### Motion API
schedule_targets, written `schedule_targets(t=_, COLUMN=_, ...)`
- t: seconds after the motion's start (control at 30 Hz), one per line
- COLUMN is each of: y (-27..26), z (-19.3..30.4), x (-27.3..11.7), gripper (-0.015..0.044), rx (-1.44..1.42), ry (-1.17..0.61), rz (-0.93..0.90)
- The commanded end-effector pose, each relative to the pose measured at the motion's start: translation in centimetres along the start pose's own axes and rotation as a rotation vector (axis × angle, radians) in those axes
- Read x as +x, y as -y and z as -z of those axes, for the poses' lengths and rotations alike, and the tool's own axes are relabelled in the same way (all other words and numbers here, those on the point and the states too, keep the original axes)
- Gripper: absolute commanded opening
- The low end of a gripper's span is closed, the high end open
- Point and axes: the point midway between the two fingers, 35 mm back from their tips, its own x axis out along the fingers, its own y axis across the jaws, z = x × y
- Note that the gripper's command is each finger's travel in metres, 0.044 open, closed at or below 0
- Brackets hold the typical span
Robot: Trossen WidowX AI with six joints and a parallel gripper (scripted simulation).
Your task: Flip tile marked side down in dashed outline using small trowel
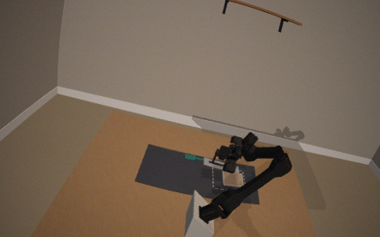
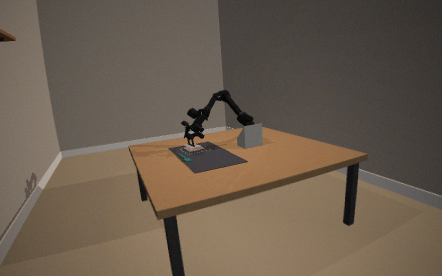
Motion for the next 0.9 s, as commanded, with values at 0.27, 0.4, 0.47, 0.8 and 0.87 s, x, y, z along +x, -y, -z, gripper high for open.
schedule_targets(t=0.27, y=1.1, z=6.6, x=0.1, gripper=0.0000, rx=0.039, ry=-0.009, rz=0.035)
schedule_targets(t=0.4, y=1.0, z=8.9, x=0.1, gripper=0.0000, rx=0.021, ry=-0.005, rz=0.040)
schedule_targets(t=0.47, y=0.9, z=10.0, x=0.1, gripper=0.0000, rx=0.012, ry=-0.004, rz=0.044)
schedule_targets(t=0.8, y=0.4, z=15.7, x=-0.7, gripper=0.0000, rx=-0.035, ry=-0.005, rz=0.065)
schedule_targets(t=0.87, y=0.2, z=16.9, x=-1.0, gripper=0.0000, rx=-0.045, ry=-0.006, rz=0.069)
